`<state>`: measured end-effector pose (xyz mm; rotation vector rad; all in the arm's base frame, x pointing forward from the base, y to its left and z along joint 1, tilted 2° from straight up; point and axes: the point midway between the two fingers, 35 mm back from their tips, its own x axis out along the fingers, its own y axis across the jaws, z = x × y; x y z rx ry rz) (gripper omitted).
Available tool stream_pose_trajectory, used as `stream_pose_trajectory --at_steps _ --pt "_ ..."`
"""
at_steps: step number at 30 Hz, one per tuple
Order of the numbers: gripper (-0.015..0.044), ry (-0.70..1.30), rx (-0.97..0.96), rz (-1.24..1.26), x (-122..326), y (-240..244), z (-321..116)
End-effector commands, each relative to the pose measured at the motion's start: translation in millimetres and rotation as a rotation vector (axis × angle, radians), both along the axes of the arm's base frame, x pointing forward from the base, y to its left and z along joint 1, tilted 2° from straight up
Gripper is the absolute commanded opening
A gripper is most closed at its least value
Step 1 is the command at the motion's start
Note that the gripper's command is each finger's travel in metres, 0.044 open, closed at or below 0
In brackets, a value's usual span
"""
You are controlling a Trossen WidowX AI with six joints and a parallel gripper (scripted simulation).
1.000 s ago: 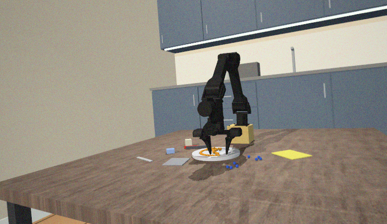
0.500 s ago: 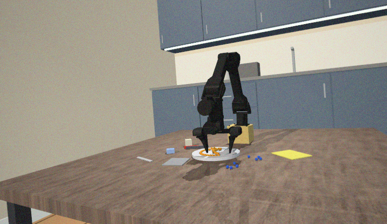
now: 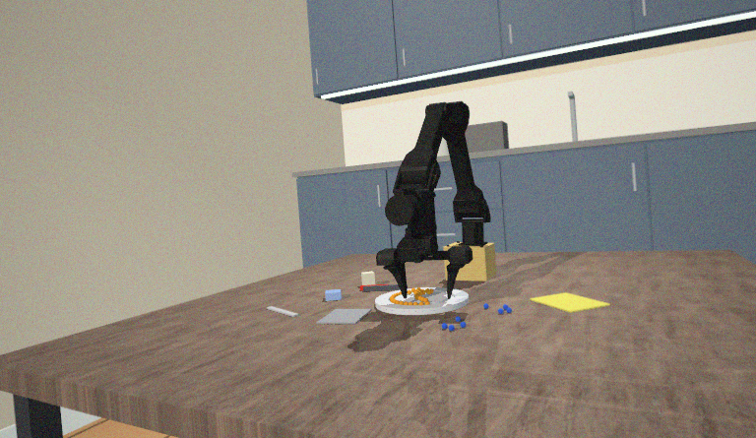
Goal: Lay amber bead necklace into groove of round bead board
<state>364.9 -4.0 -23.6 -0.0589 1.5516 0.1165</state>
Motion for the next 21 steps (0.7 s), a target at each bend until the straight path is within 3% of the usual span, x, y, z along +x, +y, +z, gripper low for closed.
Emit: stream_pose_trajectory --at_steps 1,9,21 --pt "0.0335 -0.006 0.001 0.074 -3 -3 14" --pt "0.0125 -0.009 -0.001 0.165 -8 -7 25" --pt "0.0120 -0.021 -0.004 0.160 -5 -7 15"
